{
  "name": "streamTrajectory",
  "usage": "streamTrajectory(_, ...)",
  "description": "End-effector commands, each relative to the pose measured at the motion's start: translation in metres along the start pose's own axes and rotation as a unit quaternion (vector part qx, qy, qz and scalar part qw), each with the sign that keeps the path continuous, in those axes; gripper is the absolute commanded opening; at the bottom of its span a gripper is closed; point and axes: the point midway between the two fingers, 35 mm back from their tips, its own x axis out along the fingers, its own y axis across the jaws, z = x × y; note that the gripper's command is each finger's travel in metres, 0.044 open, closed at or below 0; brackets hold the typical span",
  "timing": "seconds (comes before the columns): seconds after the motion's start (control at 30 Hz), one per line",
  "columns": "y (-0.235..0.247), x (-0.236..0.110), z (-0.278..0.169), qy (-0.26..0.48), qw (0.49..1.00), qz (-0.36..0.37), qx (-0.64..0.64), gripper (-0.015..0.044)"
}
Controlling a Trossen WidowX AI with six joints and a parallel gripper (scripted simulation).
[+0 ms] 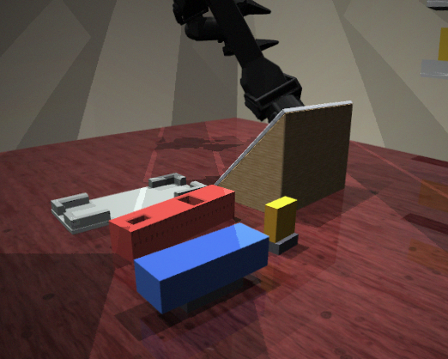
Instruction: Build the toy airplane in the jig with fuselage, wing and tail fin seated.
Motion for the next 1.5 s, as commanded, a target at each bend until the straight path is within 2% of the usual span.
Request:
streamTrajectory(0.0,0.016,-0.015,0.027,-0.056,0.998,0.027,-0.005,0.0440)
streamTrajectory(0.17,0.045,-0.052,0.065,-0.154,0.985,0.074,-0.030,0.0440)
streamTrajectory(0.37,0.100,-0.117,0.100,-0.267,0.950,0.142,-0.073,0.0440)
streamTrajectory(0.53,0.150,-0.182,0.106,-0.346,0.910,0.195,-0.118,0.0440)
streamTrajectory(0.67,0.187,-0.236,0.093,-0.404,0.870,0.235,-0.160,0.0440)
streamTrajectory(0.9,0.244,-0.321,0.035,-0.494,0.782,0.278,-0.257,0.0440)
streamTrajectory(1.07,0.278,-0.363,-0.028,-0.545,0.719,0.280,-0.327,0.0440)
streamTrajectory(1.23,0.303,-0.384,-0.095,-0.588,0.660,0.265,-0.386,0.0440)
streamTrajectory(1.47,0.328,-0.389,-0.194,-0.625,0.592,0.253,-0.441,0.0440)
